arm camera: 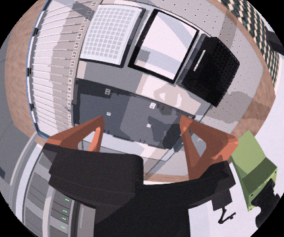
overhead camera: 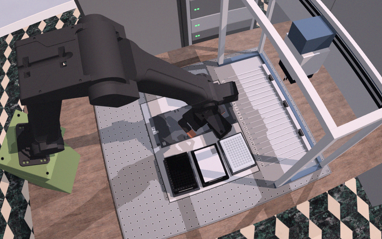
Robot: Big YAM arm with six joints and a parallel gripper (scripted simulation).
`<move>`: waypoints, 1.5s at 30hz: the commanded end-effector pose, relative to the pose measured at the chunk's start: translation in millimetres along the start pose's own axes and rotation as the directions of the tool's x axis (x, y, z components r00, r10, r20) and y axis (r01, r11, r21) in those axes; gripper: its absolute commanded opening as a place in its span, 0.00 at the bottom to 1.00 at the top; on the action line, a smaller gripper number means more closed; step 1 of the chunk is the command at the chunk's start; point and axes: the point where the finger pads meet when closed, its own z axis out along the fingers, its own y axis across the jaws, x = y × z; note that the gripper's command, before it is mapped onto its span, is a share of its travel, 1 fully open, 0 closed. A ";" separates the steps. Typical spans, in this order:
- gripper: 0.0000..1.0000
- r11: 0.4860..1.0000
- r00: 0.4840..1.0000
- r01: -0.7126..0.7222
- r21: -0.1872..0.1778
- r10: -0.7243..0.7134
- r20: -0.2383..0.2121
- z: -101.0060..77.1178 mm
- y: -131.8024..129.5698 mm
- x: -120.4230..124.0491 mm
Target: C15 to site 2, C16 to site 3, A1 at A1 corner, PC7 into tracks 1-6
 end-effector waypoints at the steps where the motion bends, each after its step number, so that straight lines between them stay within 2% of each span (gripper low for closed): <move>1: 1.00 0.984 0.984 -0.176 -0.029 0.176 0.006 -10.4 8.7 -6.9; 7: 1.00 0.929 0.930 -0.368 -0.029 0.368 0.000 -10.3 8.5 -6.7; 13: 1.00 0.933 0.933 -0.360 -0.028 0.360 0.001 -8.0 10.7 -6.1; 14: 1.00 0.927 0.927 -0.374 -0.014 0.374 0.003 4.3 5.1 -6.0; 20: 1.00 0.929 0.929 -0.369 -0.033 0.370 0.001 17.1 15.6 -9.2; 25: 1.00 0.932 0.933 -0.360 -0.029 0.361 0.007 31.9 12.7 -12.5; 27: 1.00 0.932 0.933 -0.360 -0.029 0.361 0.007 31.9 12.7 -12.5; 28: 1.00 0.929 0.932 -0.362 -0.072 0.363 0.000 16.1 26.1 -13.9; 29: 1.00 0.935 0.936 -0.352 -0.042 0.353 -0.001 31.6 18.5 -7.9; 30: 1.00 0.934 0.935 -0.355 -0.031 0.355 0.002 39.3 14.2 -8.8; 42: 1.00 0.933 0.933 -0.359 -0.025 0.359 0.007 73.3 10.2 -11.4; 44: 1.00 0.933 0.933 -0.359 -0.025 0.359 0.007 73.3 10.2 -11.4; 45: 1.00 0.931 0.934 -0.357 -0.070 0.358 -0.003 56.5 27.0 -10.8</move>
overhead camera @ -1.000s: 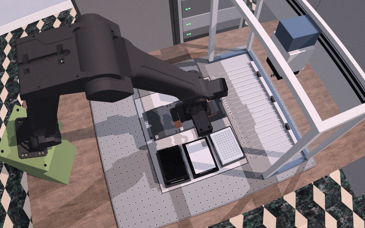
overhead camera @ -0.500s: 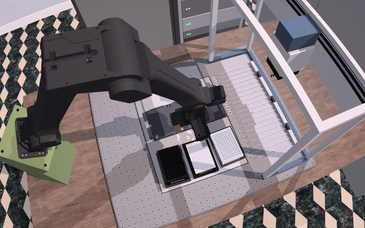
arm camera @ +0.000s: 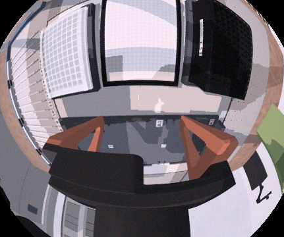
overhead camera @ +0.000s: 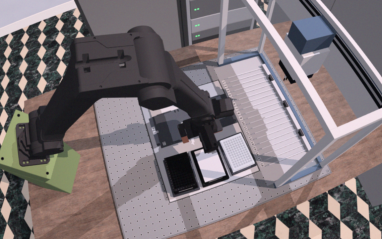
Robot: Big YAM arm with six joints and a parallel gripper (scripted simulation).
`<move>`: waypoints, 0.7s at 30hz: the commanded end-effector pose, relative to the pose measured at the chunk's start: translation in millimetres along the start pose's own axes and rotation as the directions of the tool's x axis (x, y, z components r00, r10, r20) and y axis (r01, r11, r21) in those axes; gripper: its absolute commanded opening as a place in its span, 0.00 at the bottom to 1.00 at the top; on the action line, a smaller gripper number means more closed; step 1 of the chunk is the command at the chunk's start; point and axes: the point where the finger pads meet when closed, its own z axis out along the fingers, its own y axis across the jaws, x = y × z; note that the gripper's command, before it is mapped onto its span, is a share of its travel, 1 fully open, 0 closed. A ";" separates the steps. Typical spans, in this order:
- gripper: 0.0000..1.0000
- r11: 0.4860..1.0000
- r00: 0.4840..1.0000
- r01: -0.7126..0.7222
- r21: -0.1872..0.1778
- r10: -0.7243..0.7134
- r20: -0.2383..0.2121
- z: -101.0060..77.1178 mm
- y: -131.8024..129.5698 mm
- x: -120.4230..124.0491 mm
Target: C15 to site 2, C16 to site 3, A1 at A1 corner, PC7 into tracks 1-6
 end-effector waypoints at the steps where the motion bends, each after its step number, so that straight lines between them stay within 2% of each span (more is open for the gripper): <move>1: 1.00 0.999 1.000 0.006 -0.052 -0.007 -0.005 -4.0 24.7 3.0; 4: 1.00 0.999 1.000 -0.005 -0.041 0.006 0.005 8.8 20.8 -6.4; 8: 1.00 0.999 1.000 0.001 -0.042 -0.001 0.001 18.8 21.1 -2.1; 10: 1.00 1.000 1.000 0.009 -0.027 -0.009 -0.007 19.6 13.4 5.1; 11: 1.00 0.999 1.000 -0.004 -0.040 0.004 0.000 12.3 18.4 -0.7; 13: 1.00 0.999 1.000 -0.004 -0.040 0.004 0.000 12.3 18.4 -0.7; 14: 1.00 0.998 1.000 -0.004 -0.070 0.004 -0.001 4.0 30.0 -2.8; 16: 1.00 0.998 1.000 -0.004 -0.070 0.004 -0.001 4.0 30.0 -2.8; 18: 1.00 0.999 1.000 -0.001 -0.047 0.001 0.000 20.7 22.7 -1.0; 21: 1.00 0.999 1.000 -0.005 -0.039 0.005 0.004 26.4 19.9 -4.4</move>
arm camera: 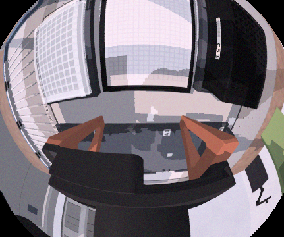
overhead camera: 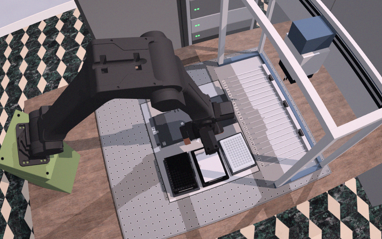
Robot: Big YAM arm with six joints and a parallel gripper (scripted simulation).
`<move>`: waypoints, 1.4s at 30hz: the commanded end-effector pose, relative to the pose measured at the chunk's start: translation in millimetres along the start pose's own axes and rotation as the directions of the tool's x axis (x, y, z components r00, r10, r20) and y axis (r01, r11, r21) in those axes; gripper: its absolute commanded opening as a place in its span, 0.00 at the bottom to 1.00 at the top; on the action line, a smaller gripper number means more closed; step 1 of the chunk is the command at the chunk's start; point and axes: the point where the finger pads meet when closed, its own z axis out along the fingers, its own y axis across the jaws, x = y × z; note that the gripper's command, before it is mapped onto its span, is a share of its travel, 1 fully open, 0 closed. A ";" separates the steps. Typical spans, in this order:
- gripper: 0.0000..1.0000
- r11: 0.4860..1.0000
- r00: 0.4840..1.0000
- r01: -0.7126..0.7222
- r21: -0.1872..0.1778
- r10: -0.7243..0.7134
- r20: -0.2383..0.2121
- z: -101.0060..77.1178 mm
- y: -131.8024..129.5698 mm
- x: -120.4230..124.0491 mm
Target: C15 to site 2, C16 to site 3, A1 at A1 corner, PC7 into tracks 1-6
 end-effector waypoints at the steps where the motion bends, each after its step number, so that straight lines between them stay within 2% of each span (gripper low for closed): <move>1: 1.00 1.000 1.000 -0.005 -0.022 0.005 0.007 4.8 12.4 -6.2; 7: 1.00 1.000 1.000 -0.004 -0.030 0.004 0.005 7.0 15.6 -5.2; 12: 1.00 1.000 1.000 -0.004 -0.020 0.004 0.006 14.0 11.7 -5.8; 13: 1.00 0.999 1.000 0.000 -0.040 0.000 0.000 3.3 20.5 -1.6; 16: 1.00 1.000 1.000 0.002 -0.024 -0.002 0.002 16.7 12.7 -1.2; 17: 1.00 1.000 1.000 -0.003 -0.021 0.003 0.002 9.4 10.8 -1.8; 21: 1.00 1.000 1.000 -0.003 -0.021 0.003 0.002 9.4 10.8 -1.8; 22: 1.00 1.000 1.000 0.024 -0.014 -0.024 -0.001 16.4 10.2 1.5; 26: 1.00 0.999 1.000 0.026 -0.033 -0.026 -0.003 8.3 16.9 6.2; 30: 1.00 1.000 1.000 0.013 -0.027 -0.013 0.002 10.5 14.3 2.3; 38: 1.00 1.000 1.000 0.010 -0.022 -0.010 -0.002 13.7 12.1 10.4; 42: 1.00 1.000 1.000 0.007 -0.028 -0.007 0.000 11.8 14.6 10.3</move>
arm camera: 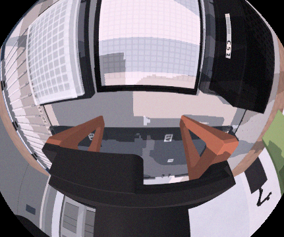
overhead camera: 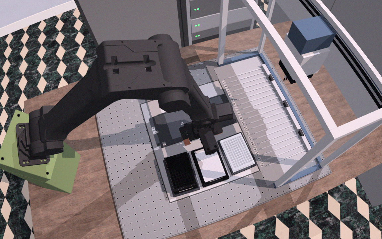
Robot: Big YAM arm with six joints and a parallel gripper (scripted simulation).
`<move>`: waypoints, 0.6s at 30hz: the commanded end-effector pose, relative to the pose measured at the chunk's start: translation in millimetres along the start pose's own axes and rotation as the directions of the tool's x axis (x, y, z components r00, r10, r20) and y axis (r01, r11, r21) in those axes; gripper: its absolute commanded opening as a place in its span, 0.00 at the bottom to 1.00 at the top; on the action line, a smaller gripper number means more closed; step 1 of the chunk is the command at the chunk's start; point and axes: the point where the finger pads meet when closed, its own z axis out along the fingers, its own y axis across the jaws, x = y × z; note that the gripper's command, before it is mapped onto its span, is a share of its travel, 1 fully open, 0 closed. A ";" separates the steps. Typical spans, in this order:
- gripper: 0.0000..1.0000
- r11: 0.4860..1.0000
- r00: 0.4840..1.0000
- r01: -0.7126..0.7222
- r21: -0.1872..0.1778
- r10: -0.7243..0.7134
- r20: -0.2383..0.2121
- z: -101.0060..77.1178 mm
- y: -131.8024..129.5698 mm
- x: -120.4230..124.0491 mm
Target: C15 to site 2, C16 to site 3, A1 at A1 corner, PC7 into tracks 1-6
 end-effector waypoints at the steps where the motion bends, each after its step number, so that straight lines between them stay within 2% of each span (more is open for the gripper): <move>1: 1.00 0.999 1.000 -0.005 -0.031 0.005 0.000 -3.8 15.6 6.8; 6: 1.00 1.000 1.000 -0.009 -0.027 0.009 0.005 -1.3 13.9 3.6; 18: 1.00 1.000 1.000 0.002 -0.027 -0.002 -0.004 -1.9 14.4 14.4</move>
